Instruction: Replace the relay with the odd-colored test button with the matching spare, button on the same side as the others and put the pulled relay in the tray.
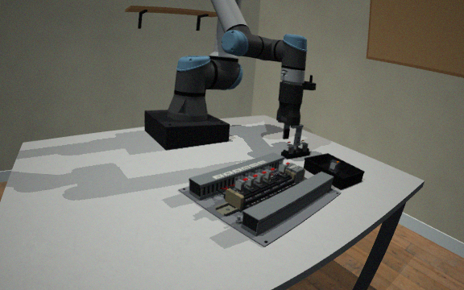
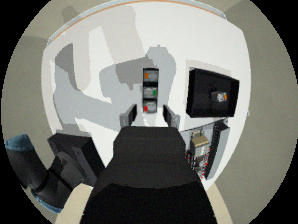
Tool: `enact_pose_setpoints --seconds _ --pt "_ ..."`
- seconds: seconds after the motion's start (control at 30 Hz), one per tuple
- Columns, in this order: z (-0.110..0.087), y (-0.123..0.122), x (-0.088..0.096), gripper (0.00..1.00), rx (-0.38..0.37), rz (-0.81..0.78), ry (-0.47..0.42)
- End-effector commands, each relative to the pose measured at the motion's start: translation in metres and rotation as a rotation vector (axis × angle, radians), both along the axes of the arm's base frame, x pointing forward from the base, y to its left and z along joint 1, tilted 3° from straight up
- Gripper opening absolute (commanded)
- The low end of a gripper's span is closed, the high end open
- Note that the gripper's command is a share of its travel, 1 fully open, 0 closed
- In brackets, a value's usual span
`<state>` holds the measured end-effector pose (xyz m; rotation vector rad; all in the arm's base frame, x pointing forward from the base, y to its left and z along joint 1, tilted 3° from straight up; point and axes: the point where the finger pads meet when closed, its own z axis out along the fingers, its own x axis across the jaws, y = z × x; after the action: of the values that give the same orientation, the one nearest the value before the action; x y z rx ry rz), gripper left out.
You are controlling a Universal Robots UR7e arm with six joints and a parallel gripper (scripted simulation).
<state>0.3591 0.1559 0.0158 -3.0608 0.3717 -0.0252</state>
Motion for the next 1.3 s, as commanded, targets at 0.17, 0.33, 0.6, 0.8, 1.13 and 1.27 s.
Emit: enact_pose_setpoints --seconds 0.17,0.33,0.6,0.8,1.13,1.27 --pt "-0.008 0.0 0.001 1.0 0.0 0.0 -0.001" --pt "-0.008 0.0 0.001 1.0 0.0 0.0 -0.001" --pt "-0.011 0.001 0.001 1.0 0.0 0.0 -0.001" --pt "-0.015 0.001 0.001 1.0 0.0 0.0 -0.001" --pt "-0.017 0.001 0.001 1.0 0.0 0.0 -0.001" --pt "-0.023 0.001 0.001 1.0 0.0 0.0 -0.001"
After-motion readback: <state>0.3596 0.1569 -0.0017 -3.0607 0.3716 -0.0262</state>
